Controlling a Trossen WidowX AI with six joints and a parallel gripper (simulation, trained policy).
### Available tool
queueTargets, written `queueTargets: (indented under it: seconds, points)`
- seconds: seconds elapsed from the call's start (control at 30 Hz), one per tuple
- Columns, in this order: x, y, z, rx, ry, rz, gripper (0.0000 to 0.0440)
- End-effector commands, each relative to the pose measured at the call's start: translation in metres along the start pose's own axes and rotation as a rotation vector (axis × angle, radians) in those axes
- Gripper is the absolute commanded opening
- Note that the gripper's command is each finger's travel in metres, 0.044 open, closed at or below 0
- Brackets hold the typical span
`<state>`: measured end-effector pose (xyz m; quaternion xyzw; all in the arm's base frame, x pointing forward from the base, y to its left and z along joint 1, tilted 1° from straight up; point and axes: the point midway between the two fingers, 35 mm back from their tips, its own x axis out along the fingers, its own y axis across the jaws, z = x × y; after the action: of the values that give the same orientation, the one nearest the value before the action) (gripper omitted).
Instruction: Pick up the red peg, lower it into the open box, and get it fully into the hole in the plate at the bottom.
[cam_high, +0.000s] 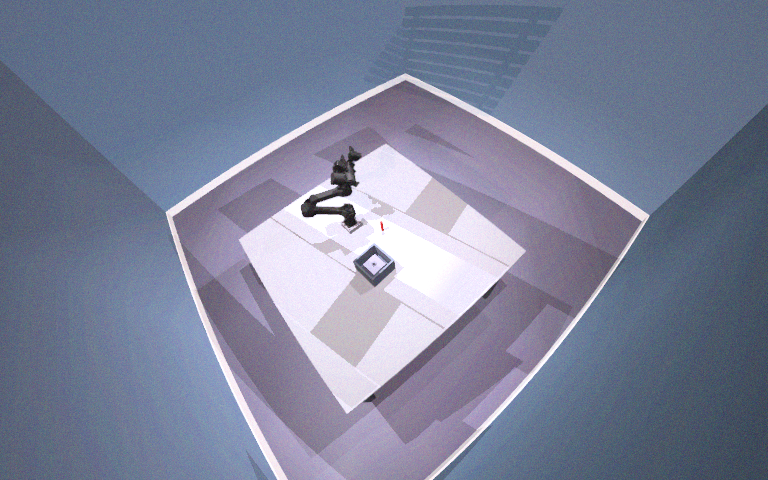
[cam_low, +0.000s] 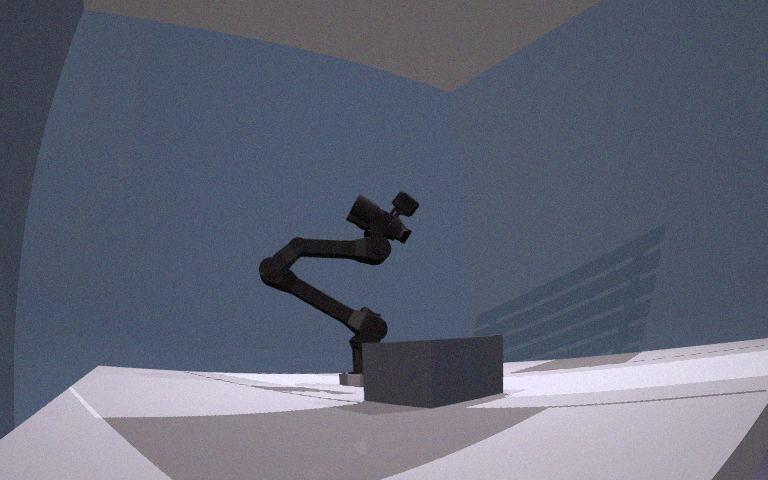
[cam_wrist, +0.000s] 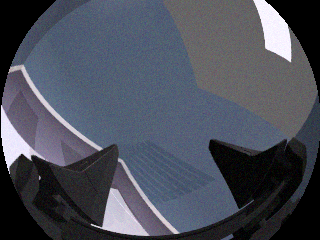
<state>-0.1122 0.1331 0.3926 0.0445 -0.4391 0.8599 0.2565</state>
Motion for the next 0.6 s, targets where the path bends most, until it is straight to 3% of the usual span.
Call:
queueTargets:
  seconds: [0.0,0.57]
  points:
    - [-0.002,-0.015,-0.006,0.079,0.031,-0.076,0.044]
    - [-0.034,-0.076,-0.062,0.47,0.188,-0.492,0.044]
